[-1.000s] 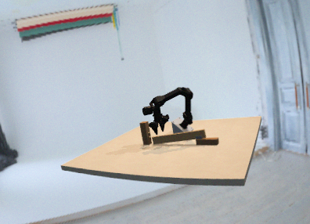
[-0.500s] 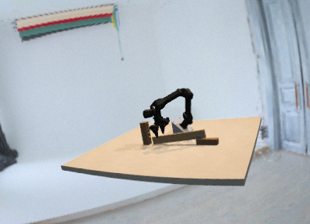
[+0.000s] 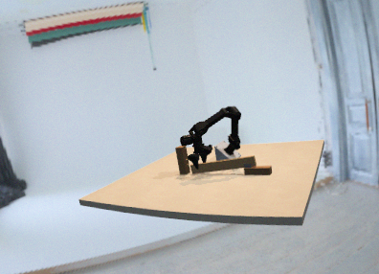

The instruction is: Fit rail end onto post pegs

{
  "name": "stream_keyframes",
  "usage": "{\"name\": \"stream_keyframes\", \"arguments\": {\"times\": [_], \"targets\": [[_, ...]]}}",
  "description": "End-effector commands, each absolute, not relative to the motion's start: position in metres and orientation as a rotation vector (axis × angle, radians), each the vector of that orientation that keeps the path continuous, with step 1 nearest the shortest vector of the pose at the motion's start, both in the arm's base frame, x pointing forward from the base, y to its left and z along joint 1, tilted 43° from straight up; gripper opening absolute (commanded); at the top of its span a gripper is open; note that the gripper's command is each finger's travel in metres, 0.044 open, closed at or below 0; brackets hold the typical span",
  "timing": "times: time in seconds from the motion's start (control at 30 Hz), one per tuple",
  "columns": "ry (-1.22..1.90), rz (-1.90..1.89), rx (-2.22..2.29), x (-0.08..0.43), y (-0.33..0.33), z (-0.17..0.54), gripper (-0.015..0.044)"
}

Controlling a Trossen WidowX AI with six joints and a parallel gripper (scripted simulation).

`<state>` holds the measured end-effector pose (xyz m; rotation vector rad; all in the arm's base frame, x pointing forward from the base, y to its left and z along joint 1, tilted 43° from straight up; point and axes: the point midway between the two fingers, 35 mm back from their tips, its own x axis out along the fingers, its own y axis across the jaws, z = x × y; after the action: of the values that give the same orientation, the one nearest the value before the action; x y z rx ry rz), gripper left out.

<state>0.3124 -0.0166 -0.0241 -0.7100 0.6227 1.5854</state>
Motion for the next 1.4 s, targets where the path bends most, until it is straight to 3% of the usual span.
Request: {"name": "stream_keyframes", "arguments": {"times": [0.0, 0.43, 0.93, 1.17, 1.37], "targets": [[0.625, 1.589, -0.695, 0.31, -0.01, -0.031, 0.044], [0.623, 1.59, -0.694, 0.306, 0.002, -0.043, 0.044], [0.623, 1.59, -0.694, 0.306, 0.002, -0.043, 0.0046], [0.623, 1.59, -0.694, 0.306, 0.002, -0.043, 0.0], [0.623, 1.59, -0.694, 0.306, 0.002, -0.043, 0.0]]}}
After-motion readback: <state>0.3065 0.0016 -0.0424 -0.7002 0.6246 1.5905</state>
